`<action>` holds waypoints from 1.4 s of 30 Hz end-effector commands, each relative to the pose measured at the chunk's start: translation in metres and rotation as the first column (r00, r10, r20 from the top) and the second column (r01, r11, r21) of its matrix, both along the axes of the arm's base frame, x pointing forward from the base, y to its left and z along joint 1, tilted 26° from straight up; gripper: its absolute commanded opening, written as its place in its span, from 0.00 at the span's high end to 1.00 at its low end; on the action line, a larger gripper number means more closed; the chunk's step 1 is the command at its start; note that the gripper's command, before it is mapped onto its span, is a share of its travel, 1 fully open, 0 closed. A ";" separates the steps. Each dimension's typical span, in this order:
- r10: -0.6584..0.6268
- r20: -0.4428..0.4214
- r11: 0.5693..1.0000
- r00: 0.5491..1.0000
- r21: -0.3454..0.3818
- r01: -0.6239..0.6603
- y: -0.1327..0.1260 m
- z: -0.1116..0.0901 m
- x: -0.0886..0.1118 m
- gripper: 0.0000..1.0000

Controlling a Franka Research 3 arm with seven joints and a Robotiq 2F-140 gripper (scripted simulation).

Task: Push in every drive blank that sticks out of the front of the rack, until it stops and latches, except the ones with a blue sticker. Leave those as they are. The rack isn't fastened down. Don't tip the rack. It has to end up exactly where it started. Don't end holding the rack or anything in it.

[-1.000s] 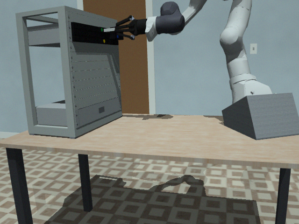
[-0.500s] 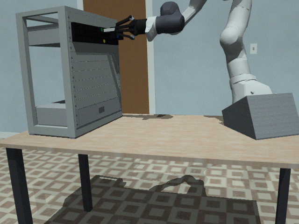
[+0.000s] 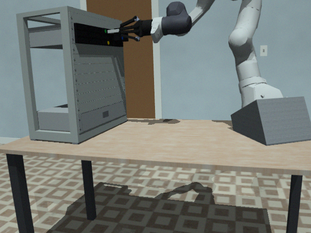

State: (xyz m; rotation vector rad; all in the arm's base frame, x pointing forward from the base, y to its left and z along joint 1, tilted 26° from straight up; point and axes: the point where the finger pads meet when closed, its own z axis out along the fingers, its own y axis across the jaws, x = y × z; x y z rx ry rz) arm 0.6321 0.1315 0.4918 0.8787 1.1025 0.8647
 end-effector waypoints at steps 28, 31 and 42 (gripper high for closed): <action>-0.013 0.026 1.000 1.000 -0.002 0.013 -0.008 0.016 0.006 1.00; -0.013 0.026 1.000 1.000 -0.002 0.013 -0.008 0.016 0.006 1.00; -0.013 0.026 1.000 1.000 -0.002 0.013 -0.008 0.016 0.006 1.00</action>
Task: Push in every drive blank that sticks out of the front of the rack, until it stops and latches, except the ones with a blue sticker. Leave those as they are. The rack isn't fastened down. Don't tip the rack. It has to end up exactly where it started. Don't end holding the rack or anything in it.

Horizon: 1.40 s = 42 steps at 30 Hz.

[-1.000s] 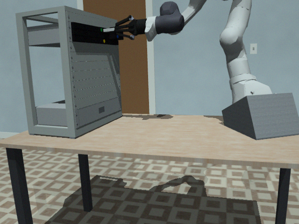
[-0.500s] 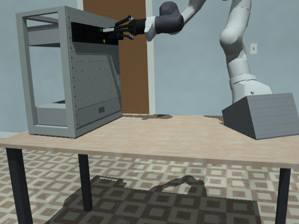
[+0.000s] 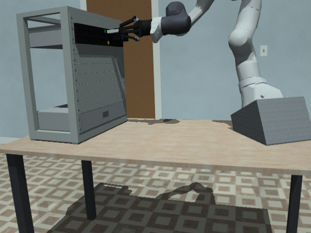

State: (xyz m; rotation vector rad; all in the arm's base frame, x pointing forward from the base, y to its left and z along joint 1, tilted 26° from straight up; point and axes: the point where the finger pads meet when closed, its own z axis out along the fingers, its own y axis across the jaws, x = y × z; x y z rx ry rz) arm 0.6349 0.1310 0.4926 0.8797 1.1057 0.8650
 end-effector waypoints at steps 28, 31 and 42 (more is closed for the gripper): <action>-0.014 0.029 1.000 0.999 -0.002 0.014 -0.007 0.015 0.003 1.00; -0.014 0.029 1.000 0.999 -0.002 0.014 -0.006 0.014 -0.002 1.00; -0.014 0.029 1.000 0.999 -0.002 0.014 0.001 0.004 -0.046 1.00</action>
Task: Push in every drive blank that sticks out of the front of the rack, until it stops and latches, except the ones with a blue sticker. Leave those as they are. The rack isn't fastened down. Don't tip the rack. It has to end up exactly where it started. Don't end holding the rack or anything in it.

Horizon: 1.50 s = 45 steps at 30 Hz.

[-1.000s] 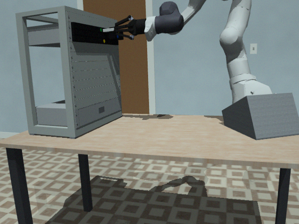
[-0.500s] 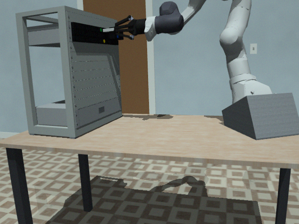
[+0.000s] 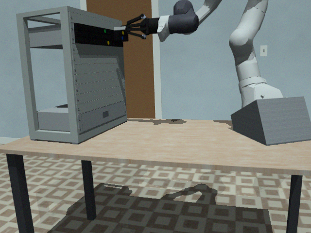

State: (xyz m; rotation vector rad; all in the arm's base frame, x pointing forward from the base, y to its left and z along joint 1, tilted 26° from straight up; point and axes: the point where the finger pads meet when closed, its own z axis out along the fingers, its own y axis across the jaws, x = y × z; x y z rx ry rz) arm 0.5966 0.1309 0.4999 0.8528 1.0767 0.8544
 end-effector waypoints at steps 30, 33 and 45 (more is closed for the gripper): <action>-0.001 -0.005 1.000 1.000 0.017 0.001 -0.057 0.003 -0.060 1.00; -0.001 -0.005 1.000 1.000 0.017 0.001 -0.066 0.005 -0.063 1.00; -0.001 -0.005 1.000 1.000 0.017 0.001 -0.086 0.010 -0.070 1.00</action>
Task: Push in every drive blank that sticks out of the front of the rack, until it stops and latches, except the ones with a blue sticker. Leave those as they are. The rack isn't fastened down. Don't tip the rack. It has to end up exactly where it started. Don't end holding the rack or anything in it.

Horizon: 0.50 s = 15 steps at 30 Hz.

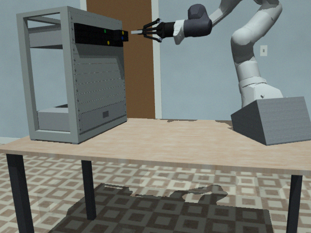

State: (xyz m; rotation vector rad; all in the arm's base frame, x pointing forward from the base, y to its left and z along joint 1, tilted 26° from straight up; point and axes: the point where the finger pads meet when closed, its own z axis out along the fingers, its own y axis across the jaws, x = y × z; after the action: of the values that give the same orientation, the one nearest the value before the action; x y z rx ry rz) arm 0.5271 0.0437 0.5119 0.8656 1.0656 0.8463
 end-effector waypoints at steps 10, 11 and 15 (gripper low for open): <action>0.014 -0.005 1.000 1.000 0.009 -0.014 -0.004 0.005 0.029 1.00; 0.014 -0.005 1.000 1.000 0.009 -0.014 -0.004 0.006 0.033 1.00; 0.014 -0.005 1.000 1.000 0.009 -0.014 -0.005 0.007 0.037 1.00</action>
State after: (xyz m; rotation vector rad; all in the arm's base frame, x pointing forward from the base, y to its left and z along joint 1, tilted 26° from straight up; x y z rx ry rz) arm 0.5598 0.0400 0.5141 0.8737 1.0850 0.8534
